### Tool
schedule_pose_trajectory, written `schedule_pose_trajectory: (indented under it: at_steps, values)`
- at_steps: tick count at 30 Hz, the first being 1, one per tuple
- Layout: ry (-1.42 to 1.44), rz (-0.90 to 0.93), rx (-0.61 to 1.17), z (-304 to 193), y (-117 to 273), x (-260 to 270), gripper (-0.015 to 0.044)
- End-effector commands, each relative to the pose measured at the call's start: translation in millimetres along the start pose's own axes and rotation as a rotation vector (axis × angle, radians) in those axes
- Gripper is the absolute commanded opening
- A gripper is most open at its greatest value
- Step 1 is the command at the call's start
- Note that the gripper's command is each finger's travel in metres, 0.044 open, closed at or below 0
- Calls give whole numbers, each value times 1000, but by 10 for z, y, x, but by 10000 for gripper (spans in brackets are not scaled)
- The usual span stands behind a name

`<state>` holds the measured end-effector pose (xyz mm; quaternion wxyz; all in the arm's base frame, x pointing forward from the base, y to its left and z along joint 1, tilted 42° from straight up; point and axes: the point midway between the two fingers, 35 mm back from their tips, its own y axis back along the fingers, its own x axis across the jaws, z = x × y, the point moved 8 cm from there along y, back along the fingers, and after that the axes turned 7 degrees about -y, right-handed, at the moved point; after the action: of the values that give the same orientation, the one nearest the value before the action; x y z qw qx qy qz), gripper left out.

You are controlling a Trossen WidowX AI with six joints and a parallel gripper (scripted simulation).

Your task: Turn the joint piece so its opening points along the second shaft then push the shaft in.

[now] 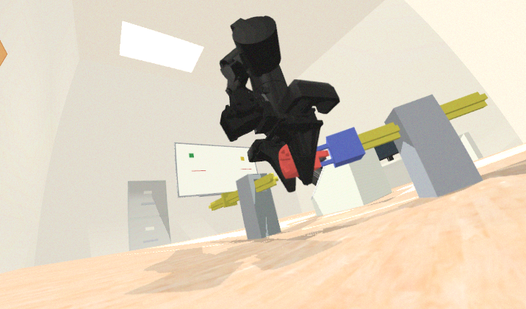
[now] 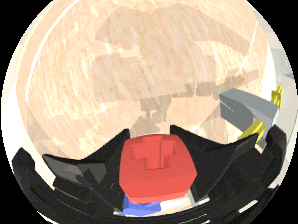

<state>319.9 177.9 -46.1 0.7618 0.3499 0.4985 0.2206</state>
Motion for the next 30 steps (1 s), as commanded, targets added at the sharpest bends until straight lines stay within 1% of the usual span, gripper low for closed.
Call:
schedule_pose_trajectory:
  at_steps: [1,27,28,30]
  values:
    - [3,-1,-3,-1,-5,1,182]
    - [3,-1,-3,-1,-5,1,182]
    - [0,0,0,0,0,0,156]
    - [0,0,0,0,0,0,147]
